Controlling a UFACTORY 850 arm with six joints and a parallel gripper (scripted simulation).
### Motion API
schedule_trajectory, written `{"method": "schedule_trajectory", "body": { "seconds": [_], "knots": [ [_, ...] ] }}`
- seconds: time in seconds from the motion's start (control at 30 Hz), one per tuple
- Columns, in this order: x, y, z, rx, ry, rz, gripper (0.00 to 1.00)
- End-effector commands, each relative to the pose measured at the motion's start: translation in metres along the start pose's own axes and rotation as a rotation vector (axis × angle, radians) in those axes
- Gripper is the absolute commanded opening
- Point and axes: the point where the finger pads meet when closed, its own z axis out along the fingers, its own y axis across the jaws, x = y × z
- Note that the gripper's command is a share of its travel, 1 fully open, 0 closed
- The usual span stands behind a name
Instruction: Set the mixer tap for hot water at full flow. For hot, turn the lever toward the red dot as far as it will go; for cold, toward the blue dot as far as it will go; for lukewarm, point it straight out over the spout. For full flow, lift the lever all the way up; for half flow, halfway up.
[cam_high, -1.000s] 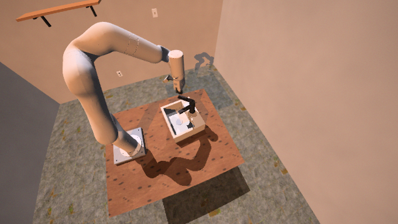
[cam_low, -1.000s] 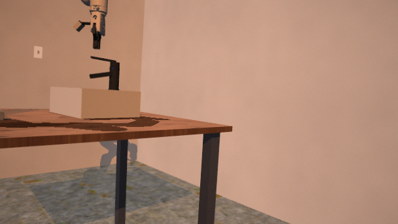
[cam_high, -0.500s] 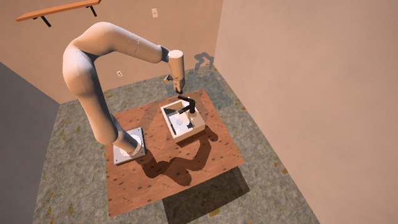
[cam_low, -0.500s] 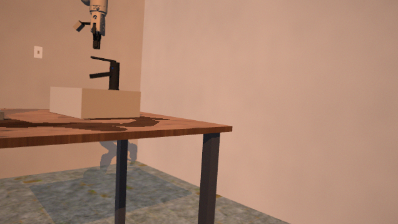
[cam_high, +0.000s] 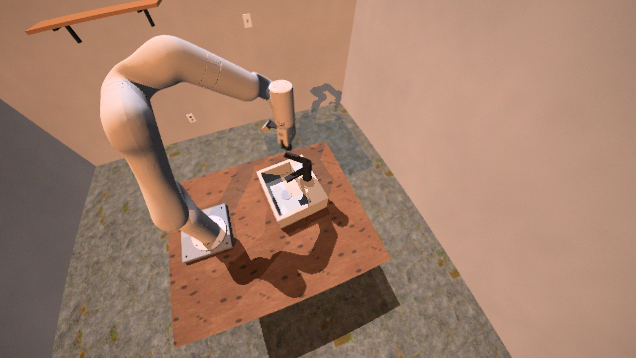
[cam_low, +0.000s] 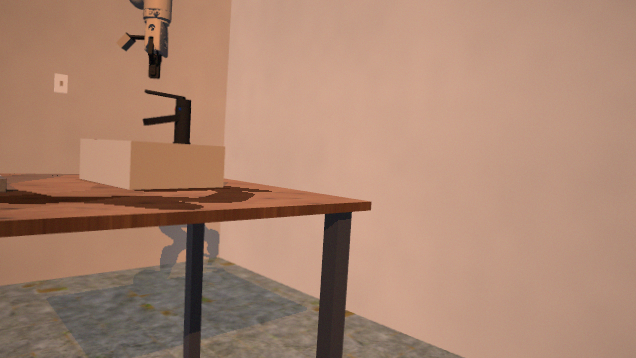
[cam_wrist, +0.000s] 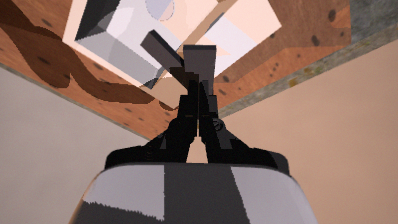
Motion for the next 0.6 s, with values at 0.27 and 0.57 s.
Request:
{"method": "schedule_trajectory", "body": {
  "seconds": [0.27, 0.57],
  "knots": [
    [-0.0004, 0.0005, -0.0018, -0.002, -0.001, 0.12, 0.0],
    [-0.0004, 0.0004, -0.0038, -0.002, -0.001, 0.4, 0.0]
  ]
}}
